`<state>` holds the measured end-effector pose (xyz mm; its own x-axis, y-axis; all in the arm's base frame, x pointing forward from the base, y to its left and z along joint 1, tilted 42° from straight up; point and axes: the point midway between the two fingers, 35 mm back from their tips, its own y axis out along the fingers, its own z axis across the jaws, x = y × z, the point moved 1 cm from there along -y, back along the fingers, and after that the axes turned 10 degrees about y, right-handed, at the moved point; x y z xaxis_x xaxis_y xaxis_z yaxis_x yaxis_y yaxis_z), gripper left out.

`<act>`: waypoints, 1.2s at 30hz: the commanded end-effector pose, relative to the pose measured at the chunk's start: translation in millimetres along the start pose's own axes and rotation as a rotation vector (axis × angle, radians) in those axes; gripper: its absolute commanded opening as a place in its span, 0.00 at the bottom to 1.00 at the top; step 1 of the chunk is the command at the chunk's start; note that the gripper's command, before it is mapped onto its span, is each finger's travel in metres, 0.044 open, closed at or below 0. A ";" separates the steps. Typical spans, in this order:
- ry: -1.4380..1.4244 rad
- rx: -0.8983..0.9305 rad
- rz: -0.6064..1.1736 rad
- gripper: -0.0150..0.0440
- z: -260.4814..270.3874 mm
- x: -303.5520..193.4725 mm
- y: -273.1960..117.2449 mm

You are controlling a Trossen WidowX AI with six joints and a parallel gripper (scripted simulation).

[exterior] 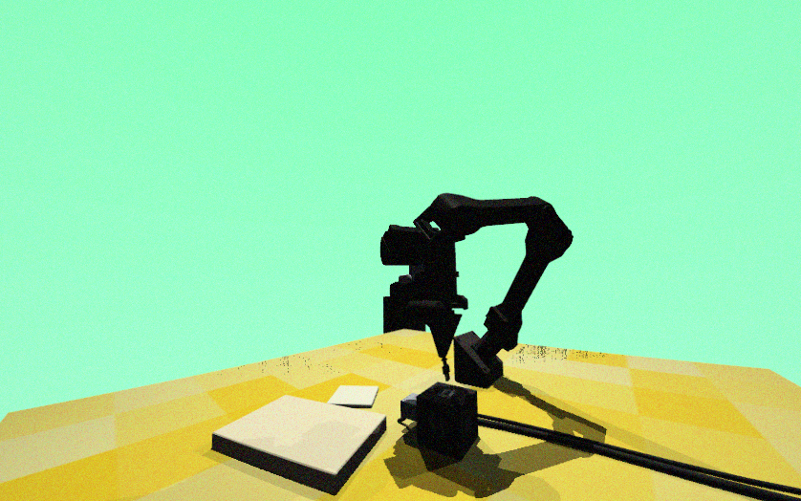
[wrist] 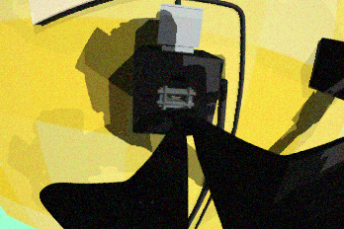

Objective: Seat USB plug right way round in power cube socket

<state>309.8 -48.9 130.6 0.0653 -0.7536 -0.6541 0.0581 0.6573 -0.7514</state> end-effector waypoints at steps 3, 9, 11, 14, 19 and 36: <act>-0.169 -0.001 0.000 0.25 -0.2 -0.1 0.4; -0.325 -0.001 0.000 0.25 -0.2 -0.1 0.4; -0.378 -0.001 0.000 0.25 -0.2 -0.1 0.4; -0.456 -0.001 0.000 0.25 -0.2 -0.1 0.4; -0.587 -0.001 0.000 0.25 -0.2 -0.1 0.4; -1.032 -0.001 0.001 0.25 -0.2 -0.1 0.4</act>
<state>309.6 -48.7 130.4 0.8424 -0.4356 -0.3172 0.0571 0.6576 -0.7512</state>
